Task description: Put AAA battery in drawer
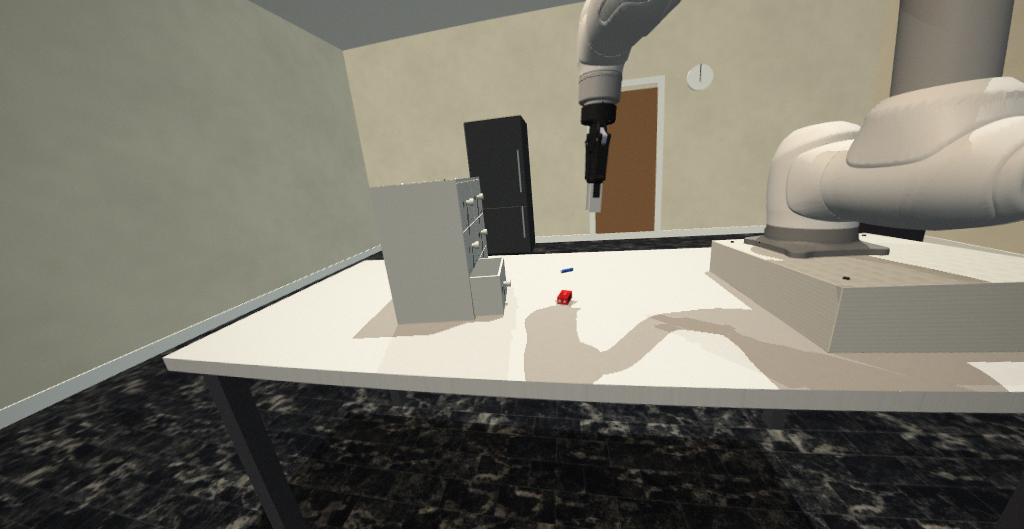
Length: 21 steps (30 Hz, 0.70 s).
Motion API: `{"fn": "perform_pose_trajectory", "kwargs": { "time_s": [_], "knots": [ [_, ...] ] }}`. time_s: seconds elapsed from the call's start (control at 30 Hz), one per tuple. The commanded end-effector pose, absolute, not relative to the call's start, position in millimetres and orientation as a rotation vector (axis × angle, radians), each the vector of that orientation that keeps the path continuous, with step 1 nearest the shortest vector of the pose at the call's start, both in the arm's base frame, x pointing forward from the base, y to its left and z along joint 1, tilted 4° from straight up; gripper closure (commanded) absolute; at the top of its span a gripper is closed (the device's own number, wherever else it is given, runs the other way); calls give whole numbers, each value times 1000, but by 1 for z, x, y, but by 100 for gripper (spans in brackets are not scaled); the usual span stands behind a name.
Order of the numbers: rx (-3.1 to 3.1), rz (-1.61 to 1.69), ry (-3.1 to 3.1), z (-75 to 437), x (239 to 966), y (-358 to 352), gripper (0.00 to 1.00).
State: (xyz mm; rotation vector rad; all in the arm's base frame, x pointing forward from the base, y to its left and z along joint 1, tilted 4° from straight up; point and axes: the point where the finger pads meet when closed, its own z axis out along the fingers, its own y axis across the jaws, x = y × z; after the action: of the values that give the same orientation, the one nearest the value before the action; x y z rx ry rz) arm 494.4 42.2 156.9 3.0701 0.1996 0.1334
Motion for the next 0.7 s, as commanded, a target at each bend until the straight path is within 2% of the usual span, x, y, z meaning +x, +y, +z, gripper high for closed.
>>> {"fn": "perform_pose_trajectory", "kwargs": {
  "time_s": [0.0,0.67],
  "knots": [
    [3071,36,198,158,491,41,80],
    [3070,3,197,160,490,41,80]
  ]
}}
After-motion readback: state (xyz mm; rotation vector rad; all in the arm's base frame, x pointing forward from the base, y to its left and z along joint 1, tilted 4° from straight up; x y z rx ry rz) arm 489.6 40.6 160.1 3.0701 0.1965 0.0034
